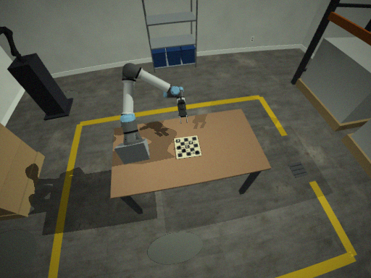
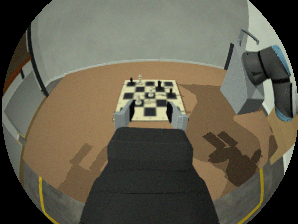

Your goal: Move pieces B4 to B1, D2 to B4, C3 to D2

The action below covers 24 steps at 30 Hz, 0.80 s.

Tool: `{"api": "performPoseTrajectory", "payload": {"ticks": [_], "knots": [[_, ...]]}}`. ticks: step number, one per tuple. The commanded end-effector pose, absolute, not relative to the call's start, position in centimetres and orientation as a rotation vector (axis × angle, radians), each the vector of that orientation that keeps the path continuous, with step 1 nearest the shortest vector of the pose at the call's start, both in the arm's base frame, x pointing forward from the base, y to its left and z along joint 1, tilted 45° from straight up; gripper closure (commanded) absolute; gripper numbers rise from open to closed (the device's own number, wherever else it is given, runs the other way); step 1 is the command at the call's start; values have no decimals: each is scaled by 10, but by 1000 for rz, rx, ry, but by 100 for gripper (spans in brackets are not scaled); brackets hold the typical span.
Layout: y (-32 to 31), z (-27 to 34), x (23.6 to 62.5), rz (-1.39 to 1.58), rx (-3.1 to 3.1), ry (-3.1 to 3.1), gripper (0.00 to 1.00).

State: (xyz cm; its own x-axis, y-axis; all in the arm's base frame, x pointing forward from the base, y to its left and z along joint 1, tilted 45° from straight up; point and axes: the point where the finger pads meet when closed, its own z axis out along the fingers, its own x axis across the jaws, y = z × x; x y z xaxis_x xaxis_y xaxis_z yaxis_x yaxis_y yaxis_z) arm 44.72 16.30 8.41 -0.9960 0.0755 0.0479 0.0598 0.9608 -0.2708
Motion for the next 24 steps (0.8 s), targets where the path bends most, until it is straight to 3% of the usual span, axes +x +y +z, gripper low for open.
{"api": "performPoseTrajectory", "payload": {"ticks": [1,11,24], "knots": [[160,81,447,396,-126,-3043,0],[140,55,445,222,-272,-2961,0],[90,5,449,-373,-750,-2664,0]]}}
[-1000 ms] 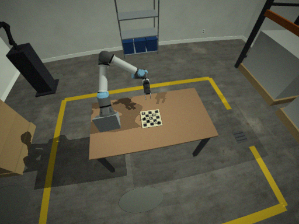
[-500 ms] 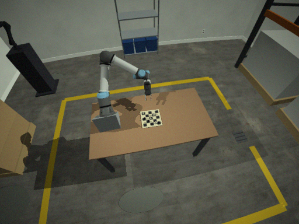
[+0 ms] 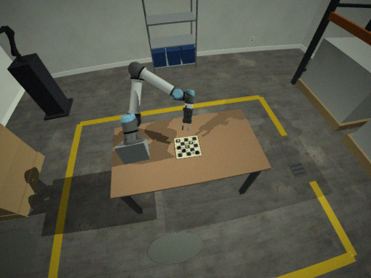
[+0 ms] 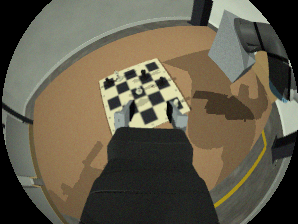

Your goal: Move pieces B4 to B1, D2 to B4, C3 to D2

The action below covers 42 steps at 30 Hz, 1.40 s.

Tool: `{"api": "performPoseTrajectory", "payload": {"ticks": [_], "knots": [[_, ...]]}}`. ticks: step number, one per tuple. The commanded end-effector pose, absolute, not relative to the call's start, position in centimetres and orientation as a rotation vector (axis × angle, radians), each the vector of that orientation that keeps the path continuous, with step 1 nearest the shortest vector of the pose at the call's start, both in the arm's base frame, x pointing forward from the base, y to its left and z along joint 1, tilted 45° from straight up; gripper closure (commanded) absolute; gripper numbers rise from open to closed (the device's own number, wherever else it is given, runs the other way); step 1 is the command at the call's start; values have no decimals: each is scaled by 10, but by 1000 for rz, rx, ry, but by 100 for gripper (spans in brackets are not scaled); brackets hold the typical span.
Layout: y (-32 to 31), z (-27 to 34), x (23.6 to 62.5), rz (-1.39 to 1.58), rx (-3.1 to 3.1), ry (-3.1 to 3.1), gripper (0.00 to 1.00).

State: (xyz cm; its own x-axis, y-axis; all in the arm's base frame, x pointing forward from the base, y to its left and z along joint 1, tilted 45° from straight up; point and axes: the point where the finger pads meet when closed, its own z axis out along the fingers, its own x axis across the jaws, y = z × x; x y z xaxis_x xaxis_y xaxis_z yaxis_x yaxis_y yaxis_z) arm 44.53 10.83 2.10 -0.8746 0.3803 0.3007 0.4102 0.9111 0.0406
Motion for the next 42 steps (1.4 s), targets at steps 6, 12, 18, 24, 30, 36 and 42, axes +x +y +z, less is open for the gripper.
{"api": "performPoseTrajectory", "payload": {"ticks": [6,12,18,24,30,36,42], "knots": [[74,-2,456,-567,-901,-2557,0],[51,-4,468,-799,-1079,-2420,0],[36,-4,476,-925,-1175,-2341,0],[32,-3,478,-952,-1195,-2323,0],[32,-3,478,-955,-1197,-2321,0],[32,-3,478,-955,-1197,-2321,0],[32,-3,478,-953,-1201,-2319,0]]}}
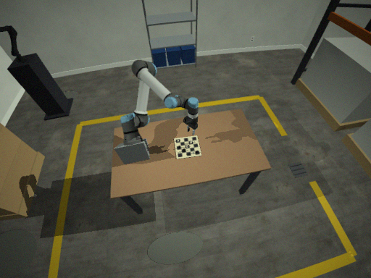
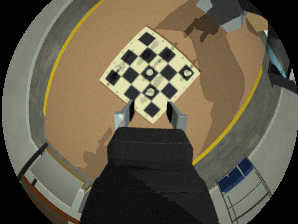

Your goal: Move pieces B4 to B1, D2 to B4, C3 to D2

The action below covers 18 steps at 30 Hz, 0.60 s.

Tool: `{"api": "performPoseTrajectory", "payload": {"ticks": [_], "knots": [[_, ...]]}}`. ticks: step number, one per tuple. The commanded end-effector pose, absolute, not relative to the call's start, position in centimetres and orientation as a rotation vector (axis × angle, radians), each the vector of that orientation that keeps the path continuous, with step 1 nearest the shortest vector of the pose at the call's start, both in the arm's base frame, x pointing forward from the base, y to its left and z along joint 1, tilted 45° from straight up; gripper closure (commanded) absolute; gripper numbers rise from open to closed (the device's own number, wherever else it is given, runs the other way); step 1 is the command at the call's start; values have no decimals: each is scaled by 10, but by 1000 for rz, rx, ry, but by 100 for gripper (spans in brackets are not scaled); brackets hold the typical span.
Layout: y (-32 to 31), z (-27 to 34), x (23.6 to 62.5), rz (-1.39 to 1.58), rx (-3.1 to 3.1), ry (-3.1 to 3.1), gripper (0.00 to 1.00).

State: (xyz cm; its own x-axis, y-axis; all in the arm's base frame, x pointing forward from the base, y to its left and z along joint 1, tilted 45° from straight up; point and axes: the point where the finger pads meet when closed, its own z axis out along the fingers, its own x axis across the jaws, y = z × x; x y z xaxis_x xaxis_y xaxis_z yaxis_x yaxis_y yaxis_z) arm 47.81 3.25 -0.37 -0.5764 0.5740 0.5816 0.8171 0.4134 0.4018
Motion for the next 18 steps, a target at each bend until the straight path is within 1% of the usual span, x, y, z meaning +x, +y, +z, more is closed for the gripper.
{"api": "performPoseTrajectory", "payload": {"ticks": [1,18], "knots": [[32,-4,478,-952,-1204,-2317,0],[37,-9,474,-859,-1456,-2096,0]]}}
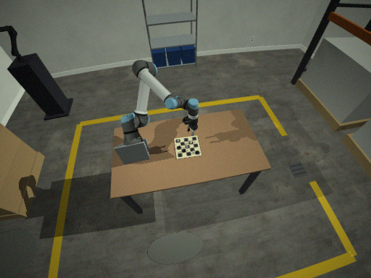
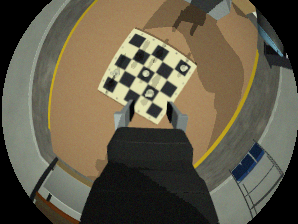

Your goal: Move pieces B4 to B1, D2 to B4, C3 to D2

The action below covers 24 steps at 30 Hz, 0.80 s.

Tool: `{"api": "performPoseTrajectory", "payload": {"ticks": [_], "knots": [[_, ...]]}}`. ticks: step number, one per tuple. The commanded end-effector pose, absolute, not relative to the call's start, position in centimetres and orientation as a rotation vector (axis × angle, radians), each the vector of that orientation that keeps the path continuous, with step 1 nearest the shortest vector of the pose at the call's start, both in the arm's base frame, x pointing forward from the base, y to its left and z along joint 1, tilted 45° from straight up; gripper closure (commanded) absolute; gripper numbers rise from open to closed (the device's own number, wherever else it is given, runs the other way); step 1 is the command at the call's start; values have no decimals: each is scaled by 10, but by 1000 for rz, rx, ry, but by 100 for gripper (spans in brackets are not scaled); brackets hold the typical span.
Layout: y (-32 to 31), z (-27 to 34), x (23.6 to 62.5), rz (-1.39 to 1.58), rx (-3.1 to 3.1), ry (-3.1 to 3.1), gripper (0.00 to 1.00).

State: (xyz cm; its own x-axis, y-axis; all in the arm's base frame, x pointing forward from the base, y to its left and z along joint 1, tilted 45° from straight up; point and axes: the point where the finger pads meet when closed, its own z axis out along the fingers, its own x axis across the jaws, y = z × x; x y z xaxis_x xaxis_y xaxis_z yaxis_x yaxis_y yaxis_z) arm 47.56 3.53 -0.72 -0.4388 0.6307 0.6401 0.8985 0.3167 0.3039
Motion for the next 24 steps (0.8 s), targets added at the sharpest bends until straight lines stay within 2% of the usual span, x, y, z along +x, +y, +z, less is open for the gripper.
{"api": "performPoseTrajectory", "payload": {"ticks": [1,24], "knots": [[37,-10,474,-847,-1486,-2067,0],[55,-27,472,-471,-2098,-1181,0]]}}
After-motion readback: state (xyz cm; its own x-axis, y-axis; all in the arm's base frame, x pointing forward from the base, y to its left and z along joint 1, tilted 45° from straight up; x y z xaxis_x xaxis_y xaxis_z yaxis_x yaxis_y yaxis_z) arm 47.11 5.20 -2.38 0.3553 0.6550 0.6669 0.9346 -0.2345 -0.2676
